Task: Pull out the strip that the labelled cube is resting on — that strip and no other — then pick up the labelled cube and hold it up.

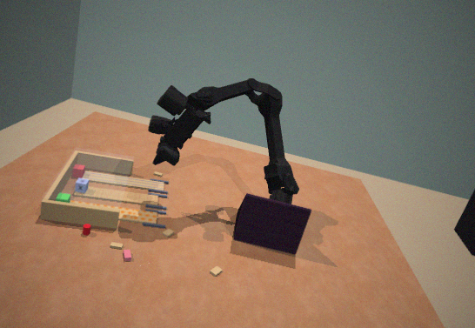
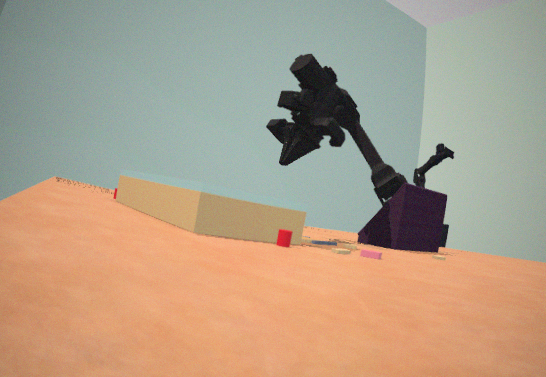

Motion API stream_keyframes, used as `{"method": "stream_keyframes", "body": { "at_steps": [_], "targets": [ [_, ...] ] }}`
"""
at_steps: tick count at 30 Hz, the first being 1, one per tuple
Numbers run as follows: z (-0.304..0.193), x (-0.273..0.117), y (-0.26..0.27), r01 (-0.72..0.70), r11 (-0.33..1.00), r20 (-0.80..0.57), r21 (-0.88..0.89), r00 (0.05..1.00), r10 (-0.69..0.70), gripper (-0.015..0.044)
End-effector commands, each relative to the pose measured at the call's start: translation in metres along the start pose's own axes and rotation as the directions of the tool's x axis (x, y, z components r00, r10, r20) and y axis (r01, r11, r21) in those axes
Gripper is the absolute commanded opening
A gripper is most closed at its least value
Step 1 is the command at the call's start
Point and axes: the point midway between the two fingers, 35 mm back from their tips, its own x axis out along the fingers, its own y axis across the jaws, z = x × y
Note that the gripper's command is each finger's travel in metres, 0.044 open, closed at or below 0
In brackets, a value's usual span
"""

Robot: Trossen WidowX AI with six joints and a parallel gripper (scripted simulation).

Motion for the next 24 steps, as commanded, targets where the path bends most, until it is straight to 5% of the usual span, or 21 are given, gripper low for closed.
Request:
{"method": "stream_keyframes", "body": {
  "at_steps": [1, 6, 24],
  "targets": [
    [-0.006, 0.034, -0.006, -0.039, 0.998, -0.246, -0.039, 0.969, 0.029, 0.0000],
    [-0.015, 0.055, -0.017, -0.076, 0.995, -0.435, -0.060, 0.900, 0.043, 0.0000],
    [-0.021, 0.068, -0.014, -0.078, 0.995, -0.441, -0.060, 0.896, 0.044, 0.0000]
  ]
}}
